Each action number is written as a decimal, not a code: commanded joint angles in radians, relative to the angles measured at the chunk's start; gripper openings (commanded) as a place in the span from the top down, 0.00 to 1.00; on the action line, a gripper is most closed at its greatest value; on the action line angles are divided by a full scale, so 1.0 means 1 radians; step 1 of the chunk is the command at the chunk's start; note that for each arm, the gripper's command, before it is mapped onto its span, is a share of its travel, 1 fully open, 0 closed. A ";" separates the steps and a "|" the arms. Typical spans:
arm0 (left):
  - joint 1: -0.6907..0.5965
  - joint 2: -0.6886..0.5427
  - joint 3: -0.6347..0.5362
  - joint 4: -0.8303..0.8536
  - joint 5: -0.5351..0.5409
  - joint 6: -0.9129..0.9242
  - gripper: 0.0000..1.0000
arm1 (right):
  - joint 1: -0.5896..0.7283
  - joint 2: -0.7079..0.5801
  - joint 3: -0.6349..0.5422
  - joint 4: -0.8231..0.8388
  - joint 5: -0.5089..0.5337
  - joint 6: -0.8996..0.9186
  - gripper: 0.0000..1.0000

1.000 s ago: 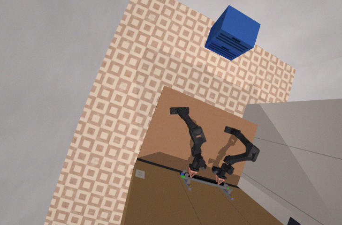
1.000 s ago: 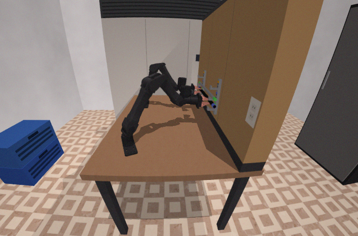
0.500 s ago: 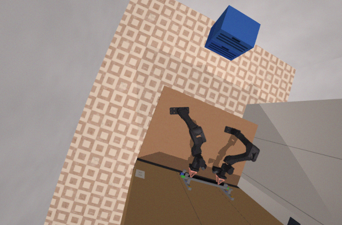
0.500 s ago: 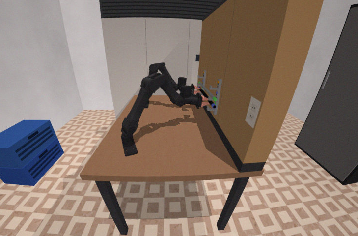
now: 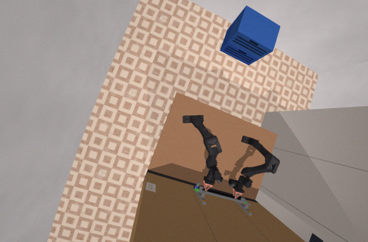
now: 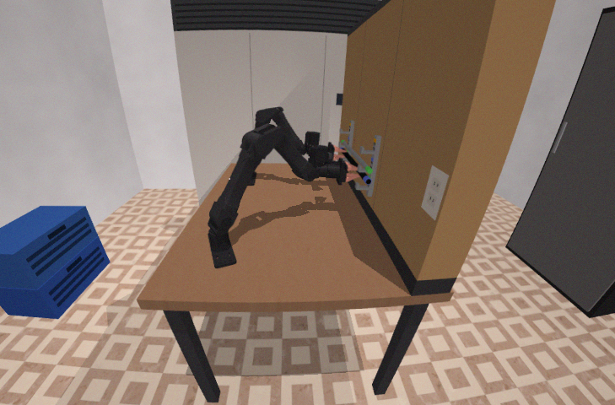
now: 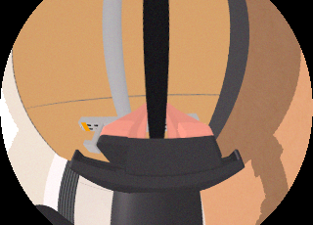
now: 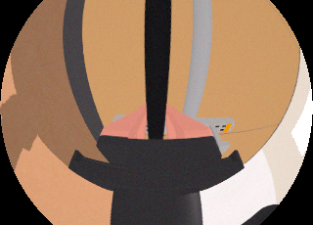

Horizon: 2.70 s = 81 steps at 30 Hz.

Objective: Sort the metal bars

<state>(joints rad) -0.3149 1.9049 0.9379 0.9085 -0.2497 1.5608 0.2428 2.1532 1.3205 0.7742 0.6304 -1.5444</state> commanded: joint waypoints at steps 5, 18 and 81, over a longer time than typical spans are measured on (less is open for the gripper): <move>0.003 -0.053 -0.002 0.008 -0.002 0.011 1.00 | 0.010 -0.050 -0.004 0.012 0.019 -0.025 1.00; -0.004 -0.069 -0.051 0.041 -0.009 0.010 1.00 | 0.024 -0.064 -0.052 0.045 0.033 -0.025 1.00; -0.031 -0.243 -0.149 -0.032 -0.035 0.011 1.00 | 0.074 -0.197 -0.148 0.011 0.083 -0.026 1.00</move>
<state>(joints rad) -0.3416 1.7023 0.7464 0.9070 -0.2661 1.5646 0.3187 1.9972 1.1389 0.8093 0.6941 -1.5509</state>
